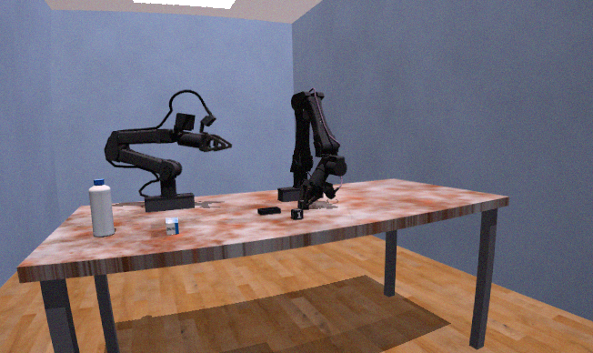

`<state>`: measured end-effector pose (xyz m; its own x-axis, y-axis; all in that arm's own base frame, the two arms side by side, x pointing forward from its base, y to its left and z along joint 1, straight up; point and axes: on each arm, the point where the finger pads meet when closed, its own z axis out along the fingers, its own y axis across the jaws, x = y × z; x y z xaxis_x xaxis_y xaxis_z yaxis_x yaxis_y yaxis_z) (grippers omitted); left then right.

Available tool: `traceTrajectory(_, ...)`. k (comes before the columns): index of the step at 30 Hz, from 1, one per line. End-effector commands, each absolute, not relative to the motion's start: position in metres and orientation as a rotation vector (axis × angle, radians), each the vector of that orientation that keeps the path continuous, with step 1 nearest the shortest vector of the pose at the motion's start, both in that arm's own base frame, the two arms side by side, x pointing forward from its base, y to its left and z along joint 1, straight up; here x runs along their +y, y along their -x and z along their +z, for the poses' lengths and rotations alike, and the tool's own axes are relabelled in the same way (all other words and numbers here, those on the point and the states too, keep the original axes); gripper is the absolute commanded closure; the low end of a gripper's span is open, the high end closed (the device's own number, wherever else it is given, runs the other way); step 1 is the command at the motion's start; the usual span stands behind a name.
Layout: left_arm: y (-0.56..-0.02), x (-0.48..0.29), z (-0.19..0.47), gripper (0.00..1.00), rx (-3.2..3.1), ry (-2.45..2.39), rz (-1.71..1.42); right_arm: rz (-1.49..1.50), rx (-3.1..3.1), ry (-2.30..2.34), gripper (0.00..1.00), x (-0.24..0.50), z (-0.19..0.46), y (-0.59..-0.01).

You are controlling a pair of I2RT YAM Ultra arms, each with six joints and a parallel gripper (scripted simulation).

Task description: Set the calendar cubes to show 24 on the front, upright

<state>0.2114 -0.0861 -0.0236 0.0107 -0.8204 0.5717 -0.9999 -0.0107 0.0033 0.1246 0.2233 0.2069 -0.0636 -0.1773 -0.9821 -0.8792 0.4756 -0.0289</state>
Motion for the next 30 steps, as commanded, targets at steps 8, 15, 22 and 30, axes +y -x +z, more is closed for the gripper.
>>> traceTrajectory(8,-0.216,-0.087,0.037,0.73,-1.877,-1.876,0.621,0.754,1.531,0.947,0.00,0.222,0.208,-0.124)
traceTrajectory(15,-0.230,-0.086,0.029,0.73,-1.919,-1.880,0.681,0.754,1.531,0.947,0.00,0.222,0.208,-0.124)
traceTrajectory(22,-0.223,-0.085,-0.005,0.73,-1.897,-1.896,0.654,0.754,1.531,0.947,0.00,0.222,0.208,-0.124)
traceTrajectory(30,-0.215,-0.082,-0.012,0.73,-1.956,-1.889,0.635,0.754,1.531,0.947,0.00,0.222,0.208,-0.124)
